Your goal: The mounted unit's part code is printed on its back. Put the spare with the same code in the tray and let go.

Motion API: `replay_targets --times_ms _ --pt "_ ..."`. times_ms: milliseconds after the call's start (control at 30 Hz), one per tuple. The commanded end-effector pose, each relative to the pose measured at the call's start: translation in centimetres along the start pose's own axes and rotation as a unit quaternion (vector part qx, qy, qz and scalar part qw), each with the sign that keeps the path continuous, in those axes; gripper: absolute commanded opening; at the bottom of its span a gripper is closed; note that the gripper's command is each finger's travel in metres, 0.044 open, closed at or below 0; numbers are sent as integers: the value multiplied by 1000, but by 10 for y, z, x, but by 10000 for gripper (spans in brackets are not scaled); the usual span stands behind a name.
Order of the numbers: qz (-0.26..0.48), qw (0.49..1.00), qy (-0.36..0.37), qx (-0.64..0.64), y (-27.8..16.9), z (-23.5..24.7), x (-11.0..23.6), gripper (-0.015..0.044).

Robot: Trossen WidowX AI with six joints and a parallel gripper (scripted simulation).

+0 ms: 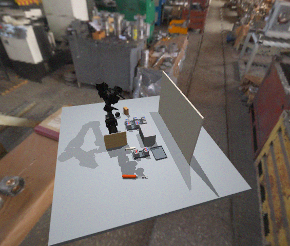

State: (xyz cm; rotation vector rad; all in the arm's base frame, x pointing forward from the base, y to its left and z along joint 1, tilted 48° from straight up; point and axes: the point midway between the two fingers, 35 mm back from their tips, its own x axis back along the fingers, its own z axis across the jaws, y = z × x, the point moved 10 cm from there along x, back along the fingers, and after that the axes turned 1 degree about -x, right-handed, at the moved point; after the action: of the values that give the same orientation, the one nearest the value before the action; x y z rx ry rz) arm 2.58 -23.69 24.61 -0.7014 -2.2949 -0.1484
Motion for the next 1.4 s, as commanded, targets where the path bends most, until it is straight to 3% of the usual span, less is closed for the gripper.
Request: replay_targets --times_ms 0,233,367,567,767,1067,1367 --pt "0 1000 0 0 0 0 0 426" --pt "-10 1000 3 -10 1 -3 -3 440" --pt "-89 992 34 -87 8 -23 -31 440" --pt "-222 927 174 -247 48 -69 -98 440" --pt "-254 851 309 -340 93 -97 -142 440" --pt "-207 726 503 -420 180 -118 -195 440" --pt "-54 598 663 -448 289 -111 -230 440"
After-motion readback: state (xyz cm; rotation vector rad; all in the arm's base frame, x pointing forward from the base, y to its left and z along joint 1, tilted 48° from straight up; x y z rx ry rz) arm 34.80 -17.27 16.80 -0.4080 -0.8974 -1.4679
